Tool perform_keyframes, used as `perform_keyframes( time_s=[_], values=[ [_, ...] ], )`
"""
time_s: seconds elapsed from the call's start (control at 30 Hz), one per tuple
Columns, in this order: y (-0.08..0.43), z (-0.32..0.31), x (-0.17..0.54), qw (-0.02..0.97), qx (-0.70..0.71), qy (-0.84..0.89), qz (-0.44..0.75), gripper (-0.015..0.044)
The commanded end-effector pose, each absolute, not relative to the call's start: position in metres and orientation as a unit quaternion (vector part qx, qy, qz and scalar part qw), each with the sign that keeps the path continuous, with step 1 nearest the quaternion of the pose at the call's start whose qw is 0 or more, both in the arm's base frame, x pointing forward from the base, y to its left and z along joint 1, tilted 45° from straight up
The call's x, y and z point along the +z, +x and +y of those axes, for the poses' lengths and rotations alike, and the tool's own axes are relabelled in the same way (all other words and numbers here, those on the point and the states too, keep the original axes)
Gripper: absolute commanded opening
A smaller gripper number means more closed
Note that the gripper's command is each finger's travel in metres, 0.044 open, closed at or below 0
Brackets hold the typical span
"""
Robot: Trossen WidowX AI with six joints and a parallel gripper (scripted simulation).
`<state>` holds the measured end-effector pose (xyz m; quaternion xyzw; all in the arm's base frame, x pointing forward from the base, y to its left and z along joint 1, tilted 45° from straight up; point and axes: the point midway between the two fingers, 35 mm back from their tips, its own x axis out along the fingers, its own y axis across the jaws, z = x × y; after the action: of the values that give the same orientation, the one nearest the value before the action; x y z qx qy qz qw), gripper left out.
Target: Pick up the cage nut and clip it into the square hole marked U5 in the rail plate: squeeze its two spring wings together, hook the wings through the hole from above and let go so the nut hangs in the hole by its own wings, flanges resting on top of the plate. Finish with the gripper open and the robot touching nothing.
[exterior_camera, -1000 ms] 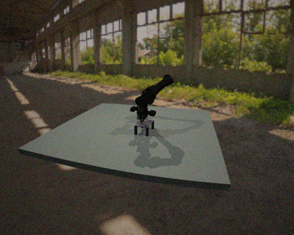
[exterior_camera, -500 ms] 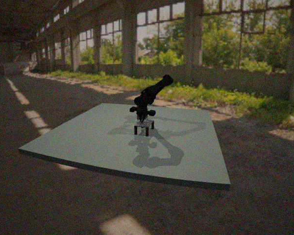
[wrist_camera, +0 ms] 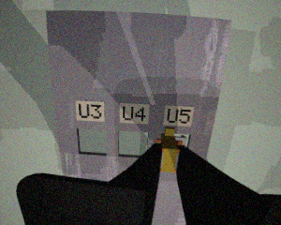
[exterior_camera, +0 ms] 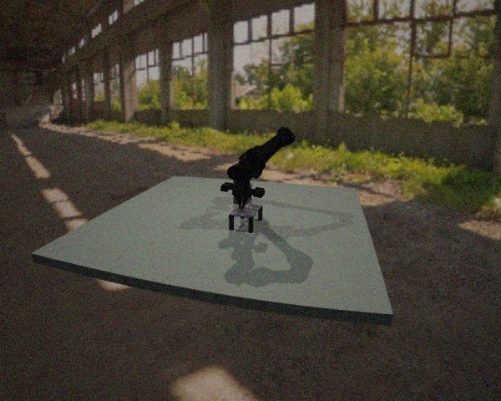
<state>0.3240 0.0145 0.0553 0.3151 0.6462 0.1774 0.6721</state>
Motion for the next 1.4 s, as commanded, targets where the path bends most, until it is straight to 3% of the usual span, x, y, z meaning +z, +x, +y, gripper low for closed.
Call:
perform_keyframes(
  time_s=[0.0, 1.37],
  values=[
    [0.3242, 0.0135, 0.0538, 0.671, 0.183, 0.321, 0.643, 0.0026],
    [0.3232, 0.0093, 0.0493, 0.666, 0.201, 0.337, 0.634, 0.0026]
  ],
)
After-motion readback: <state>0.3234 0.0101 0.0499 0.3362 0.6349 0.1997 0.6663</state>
